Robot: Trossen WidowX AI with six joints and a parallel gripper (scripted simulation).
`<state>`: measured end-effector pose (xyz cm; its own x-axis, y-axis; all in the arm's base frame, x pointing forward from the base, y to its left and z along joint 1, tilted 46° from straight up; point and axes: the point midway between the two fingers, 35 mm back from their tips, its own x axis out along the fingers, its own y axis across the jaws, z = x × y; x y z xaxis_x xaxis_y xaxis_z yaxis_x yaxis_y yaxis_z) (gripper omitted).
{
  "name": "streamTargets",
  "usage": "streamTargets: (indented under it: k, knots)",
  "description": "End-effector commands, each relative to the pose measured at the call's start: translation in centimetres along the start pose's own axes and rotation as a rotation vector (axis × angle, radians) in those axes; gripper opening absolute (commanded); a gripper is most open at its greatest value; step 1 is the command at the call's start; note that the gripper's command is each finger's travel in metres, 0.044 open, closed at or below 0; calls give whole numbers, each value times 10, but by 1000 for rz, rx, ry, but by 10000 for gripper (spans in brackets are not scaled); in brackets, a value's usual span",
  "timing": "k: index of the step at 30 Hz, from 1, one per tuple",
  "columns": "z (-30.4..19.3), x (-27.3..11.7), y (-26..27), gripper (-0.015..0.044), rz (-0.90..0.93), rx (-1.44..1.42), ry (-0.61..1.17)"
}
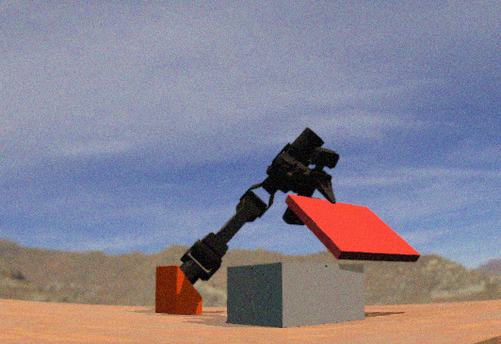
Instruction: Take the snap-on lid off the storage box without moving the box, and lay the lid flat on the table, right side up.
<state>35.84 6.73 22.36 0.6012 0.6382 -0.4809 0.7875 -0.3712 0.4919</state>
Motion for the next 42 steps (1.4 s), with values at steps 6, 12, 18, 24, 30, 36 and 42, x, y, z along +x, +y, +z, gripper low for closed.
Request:
streamTargets:
  k: [6, 12, 18, 24, 30, 36, 42]
  knots:
    - [-22, -7, 3, 0, 21, -11, 1]
    - [-34, -8, 2, 0, 21, -10, 1]
    - [-46, -9, 1, 0, 21, -10, 1]
    - [-57, -10, -1, 0, 21, -10, 2]
    - [-69, -12, -2, 0, 22, -10, 2]
    - [-81, -13, -3, 0, 22, -10, 2]
    - [-93, -15, -4, 0, 22, -10, 3]
